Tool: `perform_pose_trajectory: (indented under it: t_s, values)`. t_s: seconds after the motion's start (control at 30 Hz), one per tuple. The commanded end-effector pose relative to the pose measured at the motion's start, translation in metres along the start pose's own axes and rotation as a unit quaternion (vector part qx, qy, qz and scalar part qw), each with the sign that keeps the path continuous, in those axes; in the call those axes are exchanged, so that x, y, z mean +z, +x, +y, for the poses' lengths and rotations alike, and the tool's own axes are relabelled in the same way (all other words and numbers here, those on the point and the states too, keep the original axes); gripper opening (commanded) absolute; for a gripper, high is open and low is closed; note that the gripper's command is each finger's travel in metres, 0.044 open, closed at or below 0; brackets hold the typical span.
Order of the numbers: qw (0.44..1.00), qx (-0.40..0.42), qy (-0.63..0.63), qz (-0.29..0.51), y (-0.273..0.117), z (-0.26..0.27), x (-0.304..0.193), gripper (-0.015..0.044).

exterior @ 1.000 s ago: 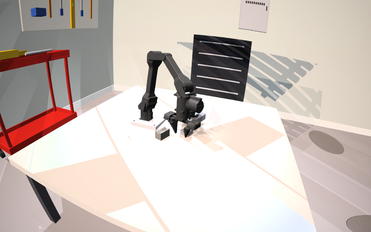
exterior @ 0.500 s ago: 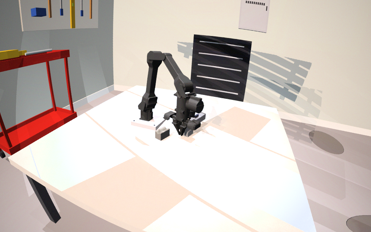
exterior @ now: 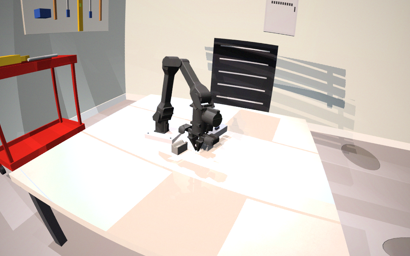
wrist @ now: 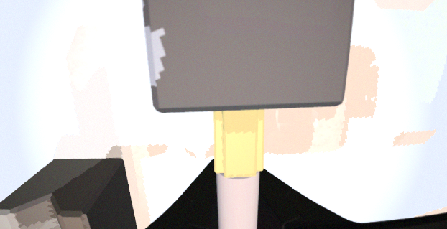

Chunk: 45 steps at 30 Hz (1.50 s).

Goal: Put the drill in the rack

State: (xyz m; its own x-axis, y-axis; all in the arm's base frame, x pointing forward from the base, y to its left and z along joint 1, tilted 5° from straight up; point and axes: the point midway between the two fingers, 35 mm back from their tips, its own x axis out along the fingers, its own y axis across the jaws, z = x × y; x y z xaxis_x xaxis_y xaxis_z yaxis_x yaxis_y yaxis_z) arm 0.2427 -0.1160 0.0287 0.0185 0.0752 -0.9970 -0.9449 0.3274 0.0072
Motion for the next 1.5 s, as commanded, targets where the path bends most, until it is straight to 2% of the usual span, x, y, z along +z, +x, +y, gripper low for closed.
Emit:
perform_pose_trajectory:
  t_s: [0.0,0.47,1.03,1.47]
  values:
    - [1.0,-0.003,-0.002,0.002,-0.001,-0.002,-0.007,0.0]
    - [1.0,-0.003,-0.002,0.003,-0.002,-0.004,-0.028,0.0]
    - [1.0,-0.003,-0.002,0.002,0.002,-0.001,-0.019,0.044]
    - [1.0,-0.003,-0.002,0.002,0.004,-0.002,-0.012,0.044]
